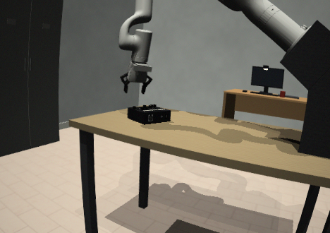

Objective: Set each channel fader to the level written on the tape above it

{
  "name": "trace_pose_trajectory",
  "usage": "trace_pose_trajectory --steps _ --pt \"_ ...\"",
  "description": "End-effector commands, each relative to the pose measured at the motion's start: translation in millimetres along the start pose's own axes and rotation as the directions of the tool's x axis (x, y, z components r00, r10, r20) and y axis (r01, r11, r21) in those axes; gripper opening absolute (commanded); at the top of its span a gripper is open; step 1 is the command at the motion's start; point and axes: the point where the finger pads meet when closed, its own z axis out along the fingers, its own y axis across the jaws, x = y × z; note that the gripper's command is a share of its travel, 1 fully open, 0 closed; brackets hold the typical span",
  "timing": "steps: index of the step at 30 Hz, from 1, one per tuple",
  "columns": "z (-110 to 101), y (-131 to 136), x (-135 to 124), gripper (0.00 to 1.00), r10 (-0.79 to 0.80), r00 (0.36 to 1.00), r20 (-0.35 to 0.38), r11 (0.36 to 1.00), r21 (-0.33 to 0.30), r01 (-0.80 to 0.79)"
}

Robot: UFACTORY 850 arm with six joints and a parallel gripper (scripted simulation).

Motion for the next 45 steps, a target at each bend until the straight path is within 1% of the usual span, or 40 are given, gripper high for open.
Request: trace_pose_trajectory --steps 1,3,5,8,12,16,18,19,22,27,33,35,36,38,42,45 --pt "-5 -3 3 1.00 0.156 0.988 -0.011 0.988 -0.008 -0.157" --pt "-10 -6 6 1.00 0.289 0.957 -0.022 0.957 0.001 -0.289" --pt "-15 -9 10 1.00 0.417 0.908 -0.030 0.909 0.014 -0.417" --pt "-23 -14 17 1.00 0.544 0.839 -0.033 0.839 0.037 -0.542" --pt "-35 -22 26 1.00 0.709 0.704 -0.028 0.704 0.072 -0.706" --pt "-47 -29 36 1.00 0.842 0.539 -0.011 0.537 0.106 -0.837" --pt "-47 -29 36 1.00 0.842 0.539 -0.011 0.537 0.106 -0.837" --pt "-50 -31 39 1.00 0.916 0.402 0.004 0.398 0.123 -0.909" --pt "-58 -36 46 1.00 0.959 0.281 0.026 0.275 0.141 -0.951" --pt "-70 -42 56 1.00 0.997 0.018 0.074 0.006 0.161 -0.987" --pt "-79 -47 64 1.00 0.946 -0.294 0.138 -0.315 0.161 -0.935" --pt "-79 -47 64 1.00 0.946 -0.294 0.138 -0.315 0.161 -0.935" --pt "-80 -48 65 1.00 0.884 -0.438 0.162 -0.461 0.151 -0.874" --pt "-81 -49 66 1.00 0.844 -0.507 0.176 -0.532 0.144 -0.835" --pt "-82 -49 67 1.00 0.715 -0.672 0.195 -0.697 0.118 -0.707" --pt "-82 -49 68 1.00 0.608 -0.772 0.185 -0.793 0.097 -0.601"
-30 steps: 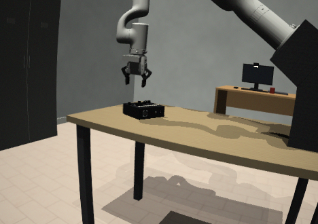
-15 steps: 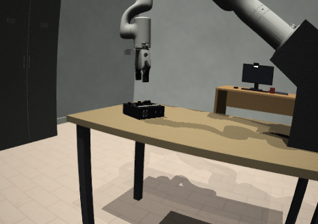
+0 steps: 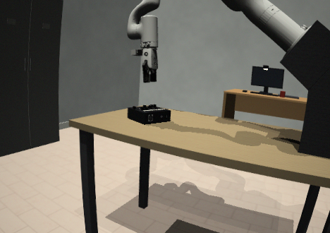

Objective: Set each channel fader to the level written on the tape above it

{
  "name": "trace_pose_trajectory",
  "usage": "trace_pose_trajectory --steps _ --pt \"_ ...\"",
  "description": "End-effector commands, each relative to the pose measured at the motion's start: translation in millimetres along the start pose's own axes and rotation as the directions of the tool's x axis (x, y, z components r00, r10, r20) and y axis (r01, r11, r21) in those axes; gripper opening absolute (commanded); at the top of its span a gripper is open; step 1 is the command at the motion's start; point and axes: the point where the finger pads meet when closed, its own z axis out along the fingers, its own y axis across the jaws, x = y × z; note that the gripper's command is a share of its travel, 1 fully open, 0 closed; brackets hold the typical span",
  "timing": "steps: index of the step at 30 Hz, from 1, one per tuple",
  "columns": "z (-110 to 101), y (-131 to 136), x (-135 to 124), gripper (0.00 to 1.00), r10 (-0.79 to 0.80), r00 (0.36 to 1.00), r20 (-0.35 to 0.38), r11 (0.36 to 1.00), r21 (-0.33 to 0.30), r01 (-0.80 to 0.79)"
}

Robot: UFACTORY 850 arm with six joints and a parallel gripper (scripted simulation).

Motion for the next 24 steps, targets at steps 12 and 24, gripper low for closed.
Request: trace_pose_trajectory --steps 12,24 --pt "-0.6 0.0 -0.5 1.00 0.207 0.975 -0.086 0.978 0.018 -0.206" --pt "6.5 7.6 4.5 1.00 -0.048 0.994 -0.094 0.999 -0.007 0.048"
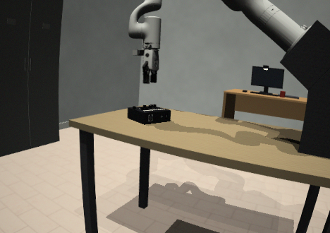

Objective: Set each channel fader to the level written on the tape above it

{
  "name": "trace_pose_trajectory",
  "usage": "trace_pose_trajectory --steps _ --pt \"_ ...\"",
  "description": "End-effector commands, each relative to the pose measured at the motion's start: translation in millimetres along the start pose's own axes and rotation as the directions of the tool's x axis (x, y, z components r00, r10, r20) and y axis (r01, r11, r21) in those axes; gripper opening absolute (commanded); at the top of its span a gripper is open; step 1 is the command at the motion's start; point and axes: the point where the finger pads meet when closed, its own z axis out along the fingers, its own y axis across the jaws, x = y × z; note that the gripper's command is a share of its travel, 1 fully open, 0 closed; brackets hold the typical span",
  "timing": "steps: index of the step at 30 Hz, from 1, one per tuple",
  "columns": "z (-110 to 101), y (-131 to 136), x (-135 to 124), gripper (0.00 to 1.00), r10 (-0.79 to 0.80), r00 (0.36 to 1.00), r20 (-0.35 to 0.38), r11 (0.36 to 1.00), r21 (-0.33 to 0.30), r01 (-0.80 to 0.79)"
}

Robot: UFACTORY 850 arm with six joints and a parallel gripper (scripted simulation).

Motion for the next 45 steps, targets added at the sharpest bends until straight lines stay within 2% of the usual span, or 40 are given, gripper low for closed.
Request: trace_pose_trajectory --steps 1,4,8,11,15,17,18,21,26,32,34,35,39,40,45 --pt "4 4 3 1.00 -0.142 0.989 -0.028 0.990 0.005 0.143" --pt "11 11 7 1.00 -0.360 0.933 -0.031 0.933 -0.004 0.360" --pt "22 23 12 1.00 -0.544 0.839 -0.027 0.839 -0.015 0.544" --pt "32 33 15 1.00 -0.676 0.736 -0.025 0.737 -0.023 0.676" --pt "46 48 18 1.00 -0.822 0.570 -0.018 0.570 -0.033 0.821" --pt "46 48 18 1.00 -0.822 0.570 -0.018 0.570 -0.033 0.821" --pt "49 52 19 1.00 -0.903 0.429 -0.013 0.429 -0.037 0.902" --pt "58 62 19 1.00 -0.952 0.306 -0.008 0.306 -0.039 0.951" --pt "69 75 19 1.00 -1.000 0.031 0.001 0.031 -0.041 0.999" --pt "76 84 18 1.00 -0.955 -0.297 0.009 -0.297 -0.039 0.954" --pt "76 84 18 1.00 -0.955 -0.297 0.009 -0.297 -0.039 0.954" --pt "76 84 18 1.00 -0.894 -0.447 0.009 -0.447 -0.038 0.893" --pt "76 85 18 1.00 -0.795 -0.607 0.008 -0.607 -0.037 0.794" --pt "76 85 18 0.00 -0.759 -0.651 0.008 -0.651 -0.037 0.758" --pt "76 85 18 0.00 -0.554 -0.832 0.010 -0.832 -0.027 0.554"
